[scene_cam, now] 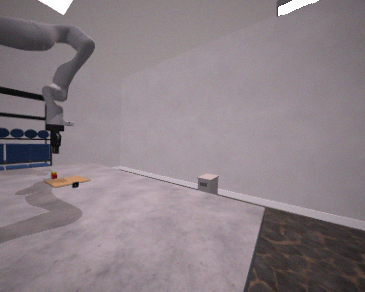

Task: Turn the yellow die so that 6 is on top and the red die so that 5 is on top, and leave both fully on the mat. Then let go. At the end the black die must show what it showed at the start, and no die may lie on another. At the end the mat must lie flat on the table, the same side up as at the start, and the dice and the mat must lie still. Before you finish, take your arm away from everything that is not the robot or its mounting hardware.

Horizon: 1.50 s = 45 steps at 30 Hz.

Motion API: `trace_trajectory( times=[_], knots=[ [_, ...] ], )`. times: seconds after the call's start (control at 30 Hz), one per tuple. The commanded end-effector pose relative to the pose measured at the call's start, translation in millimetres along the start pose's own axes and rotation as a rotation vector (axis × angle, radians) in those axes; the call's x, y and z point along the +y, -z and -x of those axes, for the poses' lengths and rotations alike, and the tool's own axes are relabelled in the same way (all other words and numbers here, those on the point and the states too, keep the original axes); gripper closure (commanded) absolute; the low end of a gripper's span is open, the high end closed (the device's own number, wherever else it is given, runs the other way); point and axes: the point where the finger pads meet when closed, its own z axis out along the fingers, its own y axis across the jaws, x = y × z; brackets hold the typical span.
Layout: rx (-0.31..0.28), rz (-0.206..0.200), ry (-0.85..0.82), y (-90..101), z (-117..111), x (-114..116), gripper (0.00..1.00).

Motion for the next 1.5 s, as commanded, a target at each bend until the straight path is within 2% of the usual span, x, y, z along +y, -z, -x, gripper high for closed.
trace_trajectory(
  times=[0.0, 0.33, 0.37, 0.67, 0.77, 0.83, 0.93, 1.0, 1.03, 1.47],
  knots=[
    [-0.003, -0.003, -0.008, 0.6, -3.1, 0.8, 0.65],
    [-0.008, -0.003, -0.008, 0.9, -3.3, 0.7, 0.65],
    [-0.008, -0.003, -0.008, 0.9, -3.3, 0.7, 0.0],
    [-0.008, -0.003, -0.007, 0.4, -3.2, 0.7, 0.0],
    [-0.006, -0.003, 0.024, -16.6, 0.0, 0.0, 0.0],
    [-0.006, -0.003, 0.024, -16.6, 0.0, 0.0, 0.0],
    [-0.008, -0.003, 0.068, -39.5, 6.2, -0.4, 0.0],
    [-0.008, -0.003, 0.074, -42.8, 7.3, -0.3, 0.0],
    [-0.008, -0.003, 0.074, -42.8, 7.3, -0.3, 0.65],
    [-0.008, -0.003, 0.074, -42.8, 7.3, -0.3, 0.65]
  ],
)
